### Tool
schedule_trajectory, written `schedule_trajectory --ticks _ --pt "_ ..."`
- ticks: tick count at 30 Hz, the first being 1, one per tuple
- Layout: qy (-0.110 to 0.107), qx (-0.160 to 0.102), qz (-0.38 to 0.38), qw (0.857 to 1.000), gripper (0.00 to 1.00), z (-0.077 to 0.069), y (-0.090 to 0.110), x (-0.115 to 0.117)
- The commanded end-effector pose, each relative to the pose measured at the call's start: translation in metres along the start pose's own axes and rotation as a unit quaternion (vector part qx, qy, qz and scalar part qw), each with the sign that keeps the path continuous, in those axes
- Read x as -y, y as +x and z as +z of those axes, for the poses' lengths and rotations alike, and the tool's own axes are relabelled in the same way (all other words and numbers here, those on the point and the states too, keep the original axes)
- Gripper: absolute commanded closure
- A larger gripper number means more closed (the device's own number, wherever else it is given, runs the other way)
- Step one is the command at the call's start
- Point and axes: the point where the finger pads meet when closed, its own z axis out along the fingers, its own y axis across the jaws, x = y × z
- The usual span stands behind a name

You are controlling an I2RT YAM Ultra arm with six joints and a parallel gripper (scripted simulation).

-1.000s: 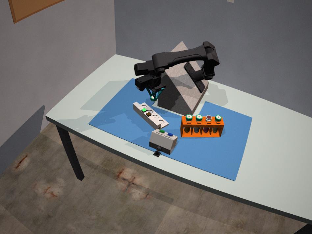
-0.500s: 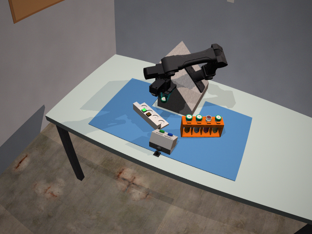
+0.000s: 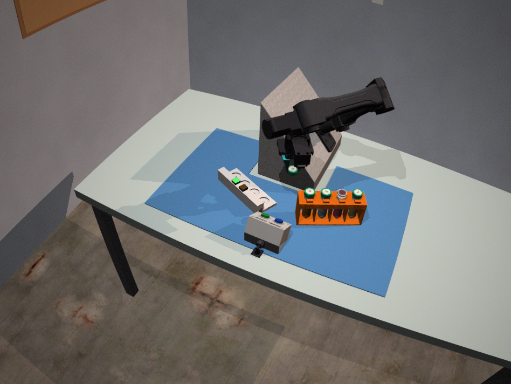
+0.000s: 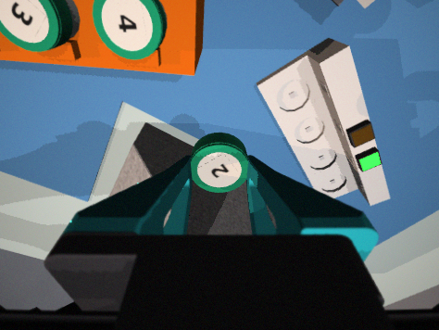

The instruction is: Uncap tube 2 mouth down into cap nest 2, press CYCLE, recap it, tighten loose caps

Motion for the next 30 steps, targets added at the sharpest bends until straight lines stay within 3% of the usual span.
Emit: schedule_trajectory --ticks 1,5,7,20,27,30 --pt "0.004 0.017 -0.025 1.0 1.0 -0.008 -0.015 -0.02" --pt "0.003 0.017 -0.025 1.0 1.0 -0.009 -0.029 -0.05" --pt "0.003 0.017 -0.025 1.0 1.0 -0.009 -0.029 -0.05" --pt "0.003 0.017 -0.025 1.0 1.0 -0.01 -0.078 -0.148" --pt "0.003 0.017 -0.025 1.0 1.0 -0.01 -0.078 -0.148" --pt "0.003 0.017 -0.025 1.0 1.0 -0.001 -0.078 -0.148"
